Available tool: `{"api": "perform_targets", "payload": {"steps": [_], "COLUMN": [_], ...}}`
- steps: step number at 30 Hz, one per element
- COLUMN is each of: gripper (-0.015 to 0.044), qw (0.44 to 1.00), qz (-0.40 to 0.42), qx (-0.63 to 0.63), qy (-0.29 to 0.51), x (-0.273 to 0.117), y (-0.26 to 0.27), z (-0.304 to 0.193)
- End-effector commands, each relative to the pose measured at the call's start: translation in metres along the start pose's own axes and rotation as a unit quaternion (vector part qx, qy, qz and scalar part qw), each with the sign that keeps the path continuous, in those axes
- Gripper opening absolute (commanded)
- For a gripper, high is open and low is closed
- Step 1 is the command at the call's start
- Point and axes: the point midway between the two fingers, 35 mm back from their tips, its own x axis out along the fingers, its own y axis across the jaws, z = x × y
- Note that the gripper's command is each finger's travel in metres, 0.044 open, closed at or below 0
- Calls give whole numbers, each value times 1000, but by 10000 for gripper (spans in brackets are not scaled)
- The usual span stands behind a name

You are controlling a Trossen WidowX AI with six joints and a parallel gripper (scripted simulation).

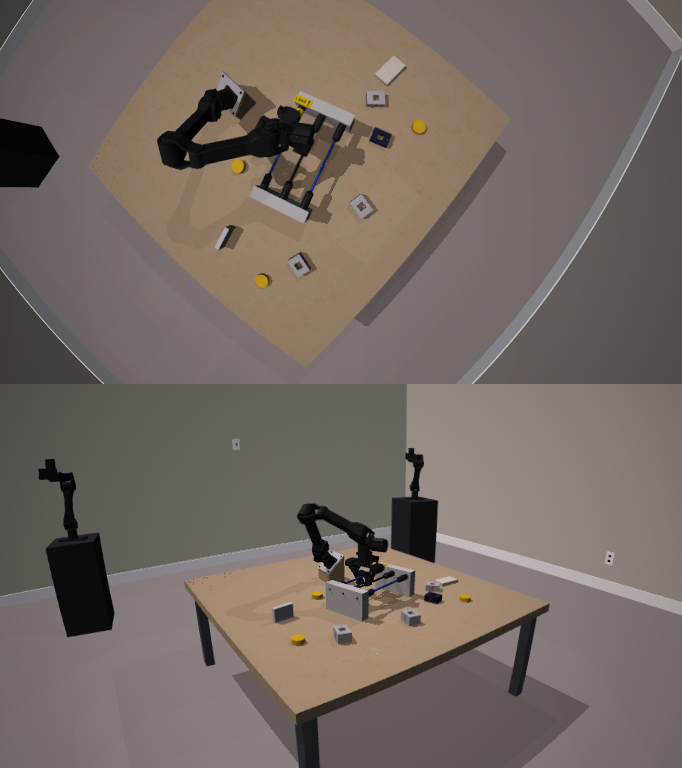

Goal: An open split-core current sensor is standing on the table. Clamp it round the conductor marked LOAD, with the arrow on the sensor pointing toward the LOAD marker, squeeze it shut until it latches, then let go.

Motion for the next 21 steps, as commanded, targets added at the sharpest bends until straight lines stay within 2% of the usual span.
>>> {"api": "perform_targets", "payload": {"steps": [1,13,21], "gripper": [0,0,0], "qw": [1000,1000,1000], "qz": [0,1,3], "qx": [0,-3,-6], "qy": [0,2,5], "x": [0,-15,-12], "y": [0,0,2], "z": [0,0,0]}}
